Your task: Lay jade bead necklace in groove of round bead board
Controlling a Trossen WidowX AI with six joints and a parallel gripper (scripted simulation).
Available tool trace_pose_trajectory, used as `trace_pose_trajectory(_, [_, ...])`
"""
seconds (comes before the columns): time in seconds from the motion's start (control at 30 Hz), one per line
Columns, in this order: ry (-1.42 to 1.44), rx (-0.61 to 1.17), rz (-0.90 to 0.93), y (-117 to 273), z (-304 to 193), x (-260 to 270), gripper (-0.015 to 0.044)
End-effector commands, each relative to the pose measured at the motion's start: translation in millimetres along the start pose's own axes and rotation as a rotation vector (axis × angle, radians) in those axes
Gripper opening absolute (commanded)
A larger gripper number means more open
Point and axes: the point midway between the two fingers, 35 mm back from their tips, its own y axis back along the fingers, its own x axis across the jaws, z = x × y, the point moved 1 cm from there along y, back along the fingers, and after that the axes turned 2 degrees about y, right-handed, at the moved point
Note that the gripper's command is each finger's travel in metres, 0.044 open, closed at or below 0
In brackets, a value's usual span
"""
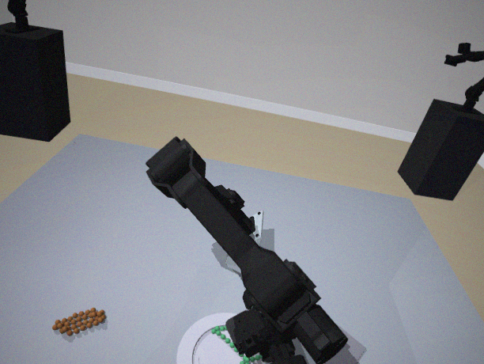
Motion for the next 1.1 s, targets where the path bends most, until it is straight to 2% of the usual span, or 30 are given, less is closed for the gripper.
trace_pose_trajectory(0.0, [-0.004,0.003,0.003,0.2,-0.9,1.7,0.0000])
trace_pose_trajectory(0.2, [-0.004,0.003,0.003,-6.8,-0.9,1.7,0.0000])
trace_pose_trajectory(0.77, [-0.005,0.004,0.001,-2.6,-0.4,1.6,0.0440])
trace_pose_trajectory(1.07, [-0.004,0.003,0.003,1.3,-0.4,1.6,0.0440])
